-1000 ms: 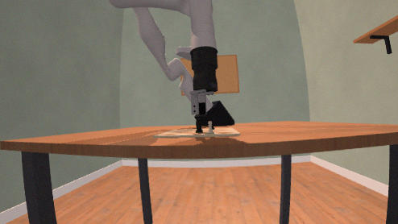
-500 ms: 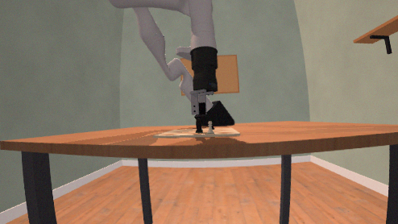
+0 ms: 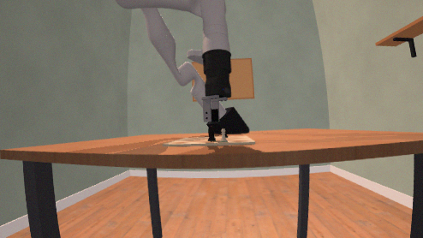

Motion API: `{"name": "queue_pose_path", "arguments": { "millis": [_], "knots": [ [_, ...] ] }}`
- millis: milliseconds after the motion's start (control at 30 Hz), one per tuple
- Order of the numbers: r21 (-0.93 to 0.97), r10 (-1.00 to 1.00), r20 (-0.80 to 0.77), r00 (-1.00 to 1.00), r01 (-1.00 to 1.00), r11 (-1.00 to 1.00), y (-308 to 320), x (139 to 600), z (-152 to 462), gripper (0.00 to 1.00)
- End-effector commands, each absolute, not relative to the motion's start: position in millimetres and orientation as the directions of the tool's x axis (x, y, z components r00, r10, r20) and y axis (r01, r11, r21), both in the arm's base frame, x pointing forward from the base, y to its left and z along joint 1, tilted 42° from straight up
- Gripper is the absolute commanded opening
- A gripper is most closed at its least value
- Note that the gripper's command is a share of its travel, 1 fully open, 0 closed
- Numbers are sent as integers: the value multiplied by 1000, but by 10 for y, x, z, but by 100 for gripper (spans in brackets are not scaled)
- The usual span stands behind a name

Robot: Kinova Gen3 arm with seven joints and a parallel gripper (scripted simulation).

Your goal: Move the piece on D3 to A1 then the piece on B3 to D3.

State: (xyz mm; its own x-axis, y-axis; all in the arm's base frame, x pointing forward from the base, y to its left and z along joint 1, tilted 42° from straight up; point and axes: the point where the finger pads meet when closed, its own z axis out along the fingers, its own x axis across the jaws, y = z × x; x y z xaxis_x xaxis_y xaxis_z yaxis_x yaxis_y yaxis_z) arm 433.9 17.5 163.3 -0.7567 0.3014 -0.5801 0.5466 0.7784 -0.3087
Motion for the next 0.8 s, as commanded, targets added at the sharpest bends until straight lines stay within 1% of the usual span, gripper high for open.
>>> {"name": "queue_pose_path", "arguments": {
  "millis": [0,767],
  "knots": [
    [-307,300,-584,-754,547,779,152,4367,1637,73],
    [-305,302,-584,-754,548,779,144,4383,1654,73]
  ]
}}
